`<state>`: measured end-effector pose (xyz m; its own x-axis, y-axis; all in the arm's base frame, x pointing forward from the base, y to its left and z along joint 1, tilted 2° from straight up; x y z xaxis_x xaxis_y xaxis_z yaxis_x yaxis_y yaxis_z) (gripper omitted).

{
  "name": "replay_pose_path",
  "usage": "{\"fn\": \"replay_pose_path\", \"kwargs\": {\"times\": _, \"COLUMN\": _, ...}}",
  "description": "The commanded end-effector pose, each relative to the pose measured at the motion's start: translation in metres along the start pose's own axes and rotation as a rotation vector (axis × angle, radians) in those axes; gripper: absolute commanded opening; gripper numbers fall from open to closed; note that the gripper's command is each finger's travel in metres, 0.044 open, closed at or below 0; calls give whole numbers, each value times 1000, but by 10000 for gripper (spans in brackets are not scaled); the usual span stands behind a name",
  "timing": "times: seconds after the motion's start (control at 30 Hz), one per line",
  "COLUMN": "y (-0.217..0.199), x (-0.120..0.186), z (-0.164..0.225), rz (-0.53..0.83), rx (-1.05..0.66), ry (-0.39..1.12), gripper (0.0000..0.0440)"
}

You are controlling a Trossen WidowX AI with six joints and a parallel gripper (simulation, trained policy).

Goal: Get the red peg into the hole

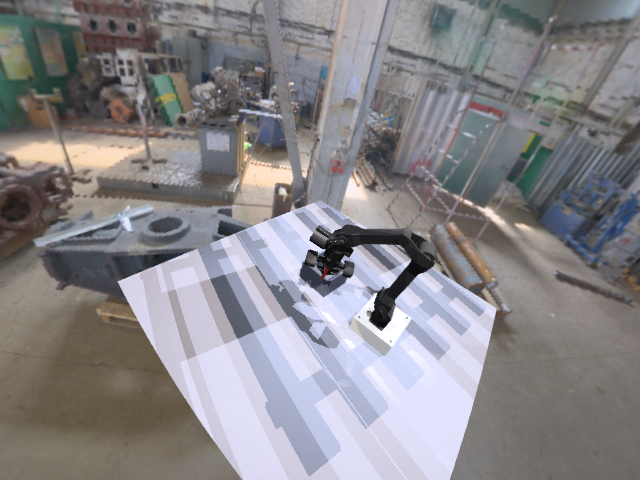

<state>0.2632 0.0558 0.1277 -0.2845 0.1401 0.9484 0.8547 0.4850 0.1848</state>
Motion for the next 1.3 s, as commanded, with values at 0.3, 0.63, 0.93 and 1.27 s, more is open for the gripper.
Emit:
{"fn": "replay_pose_path", "kwargs": {"times": 0.3, "y": 3, "x": -16, "z": -51, "rz": 16, "rx": -70, "ry": -30, "gripper": 0}}
{"fn": "replay_pose_path", "kwargs": {"times": 0.63, "y": 3, "x": -36, "z": -82, "rz": 24, "rx": -129, "ry": -32, "gripper": 2}}
{"fn": "replay_pose_path", "kwargs": {"times": 0.93, "y": 0, "x": -57, "z": -97, "rz": 44, "rx": -159, "ry": -2, "gripper": 10}}
{"fn": "replay_pose_path", "kwargs": {"times": 1.27, "y": -4, "x": -88, "z": -99, "rz": 90, "rx": -145, "ry": 38, "gripper": 68}}
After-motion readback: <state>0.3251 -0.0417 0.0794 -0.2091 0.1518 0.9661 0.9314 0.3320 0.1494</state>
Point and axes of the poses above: the point midway between the two fingers, 35 mm back from their tips, its own x axis back along the fingers, its own y axis across the jaws, z = x × y, the point moved 2 cm from there along x, back along the fingers, and after that the axes turned 8 degrees about -x, right-handed, at the moved point
